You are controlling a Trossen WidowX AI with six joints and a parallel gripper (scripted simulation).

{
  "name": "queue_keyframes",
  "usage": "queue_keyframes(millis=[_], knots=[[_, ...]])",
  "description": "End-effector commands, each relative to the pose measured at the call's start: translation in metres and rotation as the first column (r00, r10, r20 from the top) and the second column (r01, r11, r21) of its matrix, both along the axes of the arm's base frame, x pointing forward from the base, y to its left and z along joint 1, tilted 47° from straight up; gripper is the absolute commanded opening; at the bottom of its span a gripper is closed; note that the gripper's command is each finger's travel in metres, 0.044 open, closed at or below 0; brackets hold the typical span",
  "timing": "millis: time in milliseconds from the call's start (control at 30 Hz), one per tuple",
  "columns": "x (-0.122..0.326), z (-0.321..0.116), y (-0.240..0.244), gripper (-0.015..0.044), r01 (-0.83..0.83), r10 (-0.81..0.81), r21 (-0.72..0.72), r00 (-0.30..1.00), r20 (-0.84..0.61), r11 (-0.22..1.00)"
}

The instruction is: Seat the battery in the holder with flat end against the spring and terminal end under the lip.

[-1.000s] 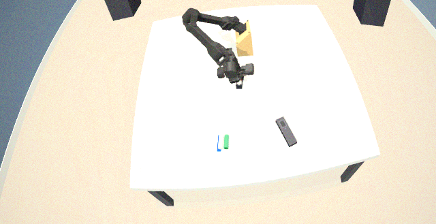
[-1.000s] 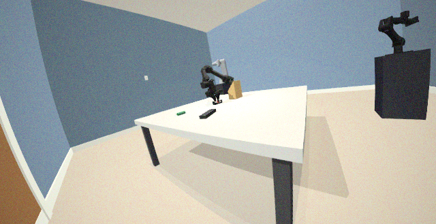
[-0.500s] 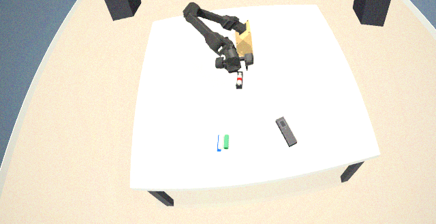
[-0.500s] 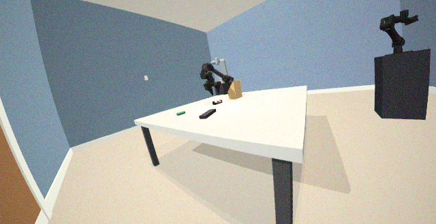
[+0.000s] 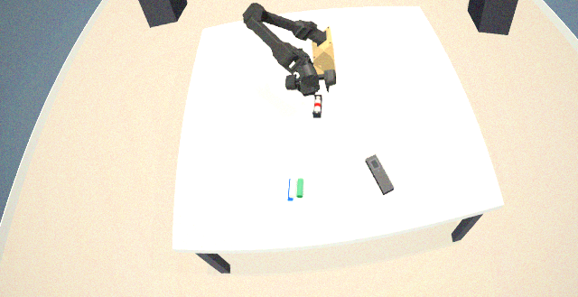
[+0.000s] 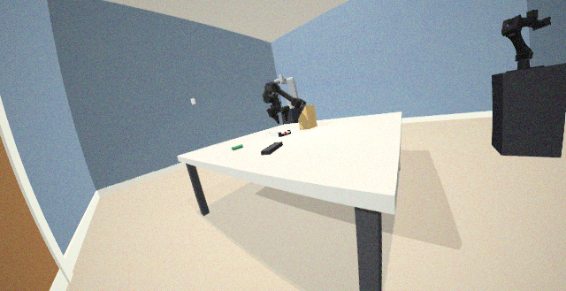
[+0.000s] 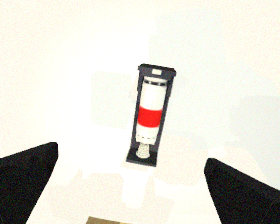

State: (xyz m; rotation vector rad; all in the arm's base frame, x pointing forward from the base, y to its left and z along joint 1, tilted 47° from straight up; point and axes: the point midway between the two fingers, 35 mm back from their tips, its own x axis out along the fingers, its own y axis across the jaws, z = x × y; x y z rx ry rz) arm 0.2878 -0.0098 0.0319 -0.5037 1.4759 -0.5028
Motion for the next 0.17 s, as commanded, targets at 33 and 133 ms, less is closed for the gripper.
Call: queue_keyframes(millis=[33, 133], knots=[[0.0001, 0.0004, 0.0006, 0.044, 0.005, -0.005, 0.003, 1.0, 0.003, 1.0], [0.0001, 0.0004, 0.0006, 0.044, 0.005, -0.005, 0.003, 1.0, 0.003, 1.0]])
